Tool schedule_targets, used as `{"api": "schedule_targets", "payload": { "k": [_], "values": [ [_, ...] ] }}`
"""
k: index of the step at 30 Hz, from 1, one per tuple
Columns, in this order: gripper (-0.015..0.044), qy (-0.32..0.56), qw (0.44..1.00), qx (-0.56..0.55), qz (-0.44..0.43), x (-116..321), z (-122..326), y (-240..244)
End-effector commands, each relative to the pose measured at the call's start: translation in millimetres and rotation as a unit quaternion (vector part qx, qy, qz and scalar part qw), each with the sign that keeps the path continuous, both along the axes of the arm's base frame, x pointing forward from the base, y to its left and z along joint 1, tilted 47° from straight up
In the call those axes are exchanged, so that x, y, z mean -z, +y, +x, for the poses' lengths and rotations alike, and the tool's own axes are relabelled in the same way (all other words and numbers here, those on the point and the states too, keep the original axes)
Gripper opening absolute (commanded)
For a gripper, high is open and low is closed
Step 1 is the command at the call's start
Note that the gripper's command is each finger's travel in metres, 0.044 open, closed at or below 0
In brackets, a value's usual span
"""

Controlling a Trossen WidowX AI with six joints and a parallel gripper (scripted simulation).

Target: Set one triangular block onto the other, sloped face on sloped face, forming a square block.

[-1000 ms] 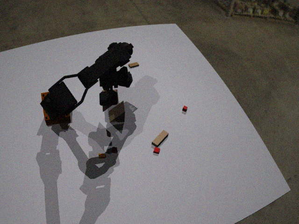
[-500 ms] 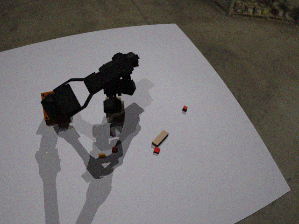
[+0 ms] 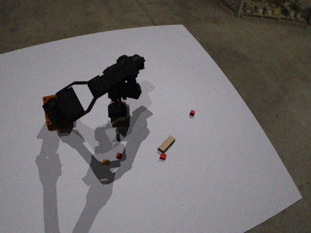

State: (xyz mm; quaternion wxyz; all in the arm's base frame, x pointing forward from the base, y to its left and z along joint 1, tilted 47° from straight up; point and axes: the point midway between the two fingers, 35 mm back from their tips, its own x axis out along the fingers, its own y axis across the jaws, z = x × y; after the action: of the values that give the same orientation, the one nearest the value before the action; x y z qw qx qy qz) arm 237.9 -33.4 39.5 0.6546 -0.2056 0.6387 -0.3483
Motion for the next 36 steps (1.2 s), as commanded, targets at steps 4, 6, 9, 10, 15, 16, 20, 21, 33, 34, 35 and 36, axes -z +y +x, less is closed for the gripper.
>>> {"api": "schedule_targets", "payload": {
  "k": [4,6,9,10,15,16,20,21,33,34,35,36],
  "values": [
    [0.0,0.0,1.0,-0.002,-0.001,2,2,-3],
    [0.0,0.0,1.0,-0.002,-0.001,3,2,-4],
    [0.0,0.0,1.0,-0.002,-0.001,4,3,-5],
    [0.0,0.0,1.0,-0.002,-0.001,4,3,-6],
    [0.0,0.0,1.0,-0.002,-0.001,6,4,-8],
    [0.0,0.0,1.0,-0.002,-0.001,7,4,-9],
    [0.0,0.0,1.0,-0.002,-0.001,8,5,-11],
    [0.0,0.0,1.0,-0.002,-0.001,8,5,-11],
    [0.0,0.0,1.0,-0.002,-0.002,12,8,-17],
    [0.0,0.0,1.0,-0.002,-0.002,12,8,-17],
    [0.0,0.0,1.0,-0.002,-0.002,12,8,-18],
    [0.0,0.0,1.0,-0.003,-0.002,12,8,-18]
  ]
}}
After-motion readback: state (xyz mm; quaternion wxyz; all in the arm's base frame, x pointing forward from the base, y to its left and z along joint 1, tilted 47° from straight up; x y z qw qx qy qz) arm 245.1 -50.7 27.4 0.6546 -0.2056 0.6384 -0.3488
